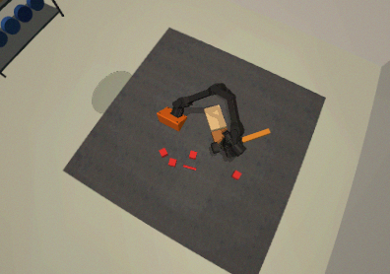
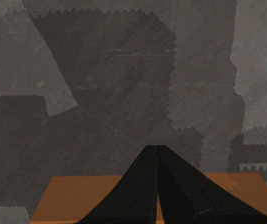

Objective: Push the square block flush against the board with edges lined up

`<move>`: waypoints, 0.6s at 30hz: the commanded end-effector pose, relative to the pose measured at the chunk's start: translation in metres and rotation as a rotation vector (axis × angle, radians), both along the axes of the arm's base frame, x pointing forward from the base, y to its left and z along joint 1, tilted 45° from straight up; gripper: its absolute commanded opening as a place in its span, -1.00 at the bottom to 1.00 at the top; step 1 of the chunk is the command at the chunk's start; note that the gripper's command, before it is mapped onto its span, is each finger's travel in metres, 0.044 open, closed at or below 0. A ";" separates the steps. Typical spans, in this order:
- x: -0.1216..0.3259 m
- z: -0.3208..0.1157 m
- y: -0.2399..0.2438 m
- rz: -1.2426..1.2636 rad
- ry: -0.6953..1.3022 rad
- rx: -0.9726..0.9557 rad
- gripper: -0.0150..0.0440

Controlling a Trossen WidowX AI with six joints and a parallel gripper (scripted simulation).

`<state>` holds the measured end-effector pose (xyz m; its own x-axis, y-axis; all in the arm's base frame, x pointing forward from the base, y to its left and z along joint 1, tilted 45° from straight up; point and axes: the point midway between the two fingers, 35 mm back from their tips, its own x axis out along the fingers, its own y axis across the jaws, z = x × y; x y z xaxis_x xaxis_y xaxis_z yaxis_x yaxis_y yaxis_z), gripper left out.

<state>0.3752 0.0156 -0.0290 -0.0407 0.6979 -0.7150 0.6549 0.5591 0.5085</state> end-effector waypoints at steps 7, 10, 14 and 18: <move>0.012 -0.009 -0.006 0.000 0.005 0.005 -0.49; 0.016 -0.011 -0.008 0.000 0.005 0.005 -0.49; 0.021 -0.014 -0.011 0.000 0.004 0.004 -0.49; 0.025 -0.018 -0.014 0.000 0.004 0.004 -0.49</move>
